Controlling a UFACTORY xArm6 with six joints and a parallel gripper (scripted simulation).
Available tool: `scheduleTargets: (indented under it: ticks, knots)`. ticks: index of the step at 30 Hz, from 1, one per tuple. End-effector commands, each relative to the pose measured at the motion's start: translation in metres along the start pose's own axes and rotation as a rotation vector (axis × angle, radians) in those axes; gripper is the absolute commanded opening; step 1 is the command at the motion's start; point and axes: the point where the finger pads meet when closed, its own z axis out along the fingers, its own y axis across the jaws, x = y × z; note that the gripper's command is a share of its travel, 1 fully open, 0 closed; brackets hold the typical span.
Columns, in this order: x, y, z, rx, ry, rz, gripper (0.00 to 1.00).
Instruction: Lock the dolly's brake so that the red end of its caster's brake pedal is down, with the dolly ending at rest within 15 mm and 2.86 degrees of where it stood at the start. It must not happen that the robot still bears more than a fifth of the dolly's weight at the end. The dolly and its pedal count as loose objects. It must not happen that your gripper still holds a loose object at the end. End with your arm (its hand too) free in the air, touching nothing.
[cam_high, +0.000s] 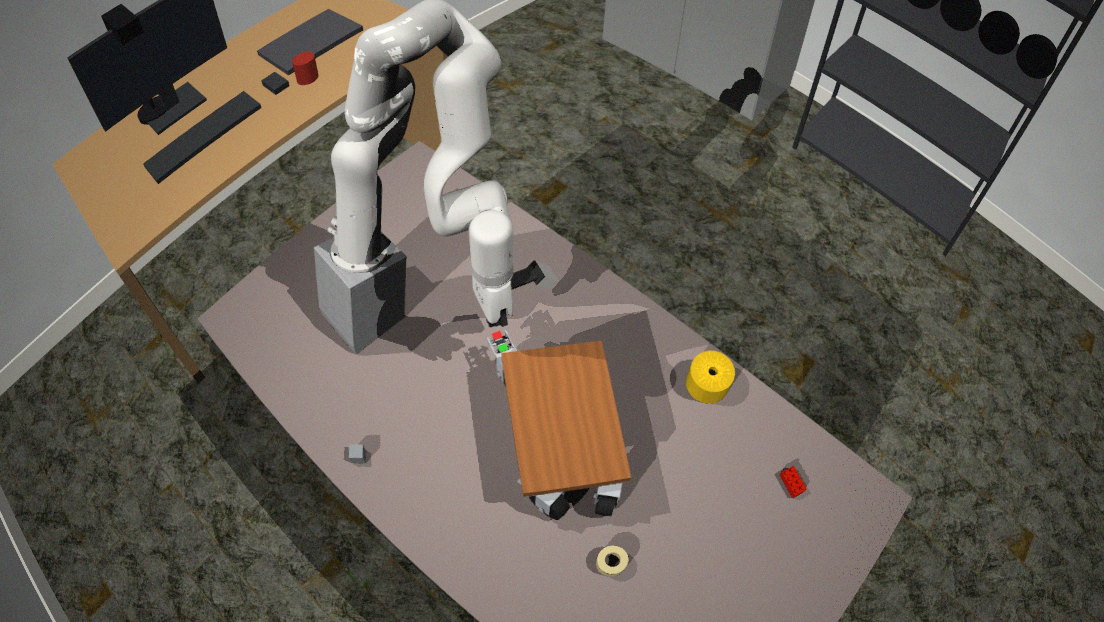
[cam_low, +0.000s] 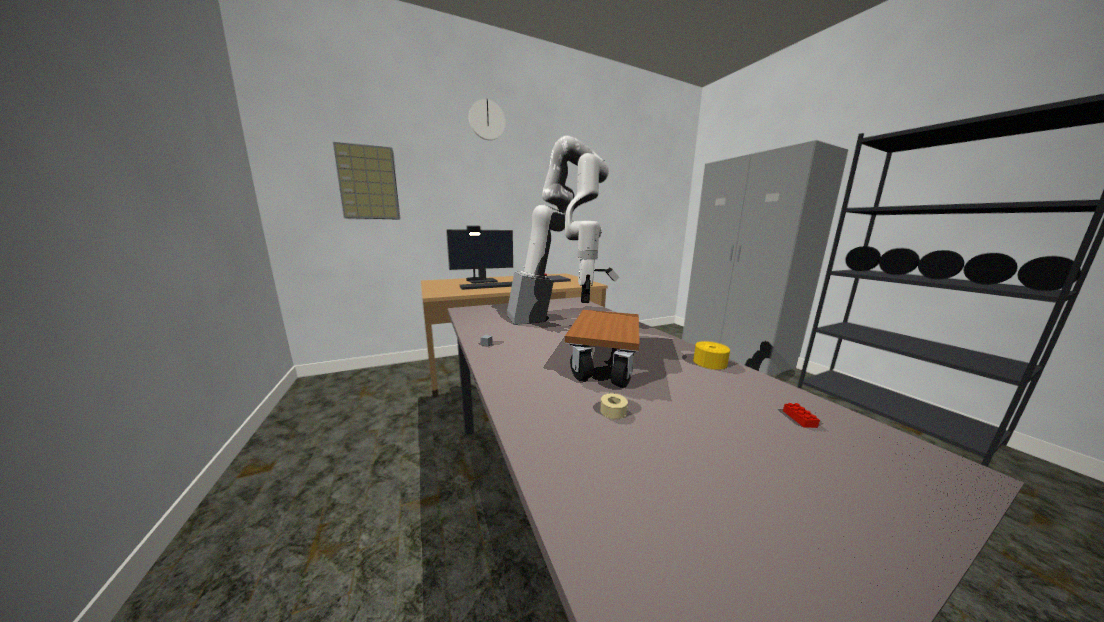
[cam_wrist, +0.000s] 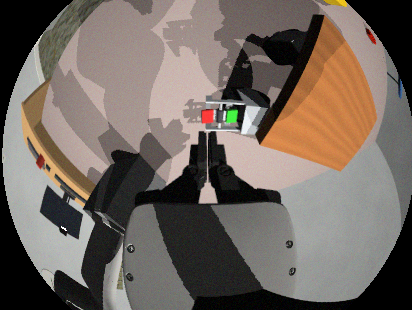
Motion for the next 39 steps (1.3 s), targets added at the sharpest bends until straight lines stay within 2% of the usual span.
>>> scheduleTargets:
  ticks: [1, 17, 39]
  knots:
    - [0.001, 0.001, 0.011, -0.003, 0.009, -0.001, 0.00]
    - [0.002, 0.002, 0.038, -0.003, 0.009, -0.001, 0.00]
    - [0.002, 0.002, 0.045, -0.003, 0.009, -0.001, 0.00]
